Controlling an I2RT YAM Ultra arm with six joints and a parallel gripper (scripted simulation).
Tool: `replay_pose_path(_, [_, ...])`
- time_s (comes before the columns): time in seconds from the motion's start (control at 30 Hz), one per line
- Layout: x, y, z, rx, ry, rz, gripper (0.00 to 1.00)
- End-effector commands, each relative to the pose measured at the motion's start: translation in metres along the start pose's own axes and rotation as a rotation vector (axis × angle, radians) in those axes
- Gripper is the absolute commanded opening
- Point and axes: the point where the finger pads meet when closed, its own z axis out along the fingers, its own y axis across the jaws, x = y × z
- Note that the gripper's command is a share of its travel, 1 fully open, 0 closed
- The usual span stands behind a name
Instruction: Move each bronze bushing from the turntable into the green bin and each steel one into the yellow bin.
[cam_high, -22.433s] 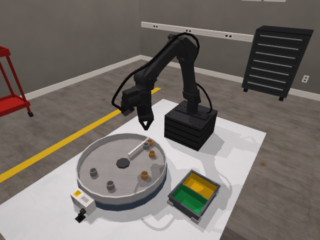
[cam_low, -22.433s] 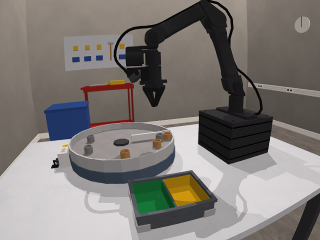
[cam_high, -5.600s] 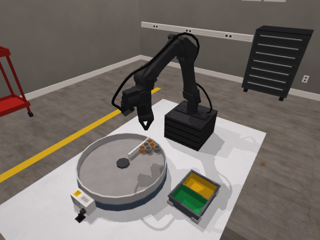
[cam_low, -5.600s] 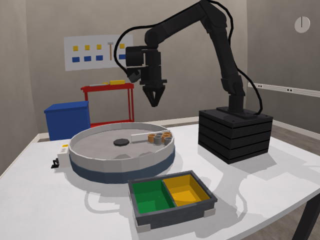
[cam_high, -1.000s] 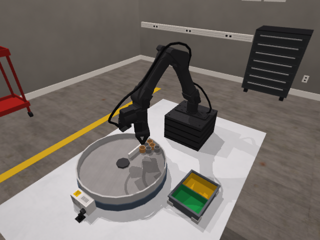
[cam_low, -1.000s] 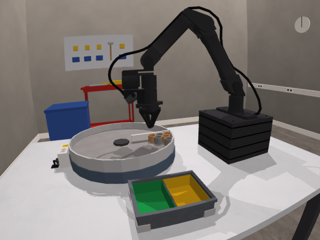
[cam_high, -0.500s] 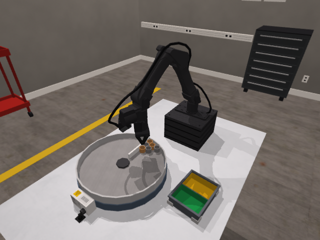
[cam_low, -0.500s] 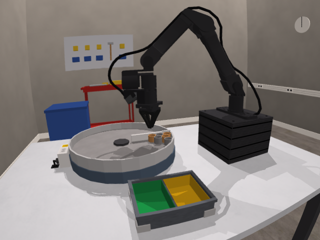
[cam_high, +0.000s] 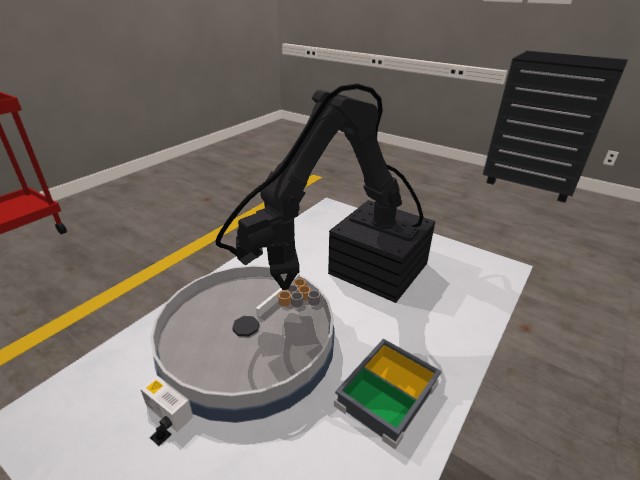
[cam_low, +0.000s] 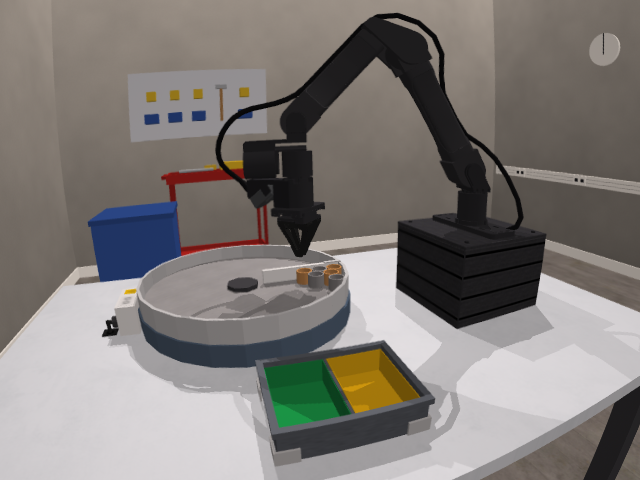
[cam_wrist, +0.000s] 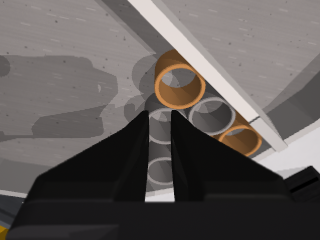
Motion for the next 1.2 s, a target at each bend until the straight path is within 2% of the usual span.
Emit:
replay_pose_path(0.0, [-0.011,0.007,-0.011,-0.025,-0.032,-0.006,0.12])
replay_pose_path(0.63, [-0.011,0.007,-0.009,-0.025,-0.033,-0.006,0.12])
replay_pose_path(0.67, [-0.012,0.008,-0.003,-0.023,-0.03,-0.006,0.12])
replay_pose_path(0.73, [-0.012,0.008,-0.003,-0.023,-0.03,-0.006,0.12])
replay_pose_path(0.8, [0.003,-0.001,0.014,0.0,0.01,-0.006,0.12])
replay_pose_path(0.93, [0.002,-0.002,0.028,0.0,0.01,-0.004,0.12])
replay_pose_path(1.03, [-0.012,0.006,0.021,-0.021,-0.026,-0.004,0.12])
replay_pose_path(1.07, [-0.017,0.01,0.009,-0.039,-0.057,-0.004,0.12])
replay_pose_path(1.17, [-0.018,0.01,0.009,-0.039,-0.057,-0.004,0.12])
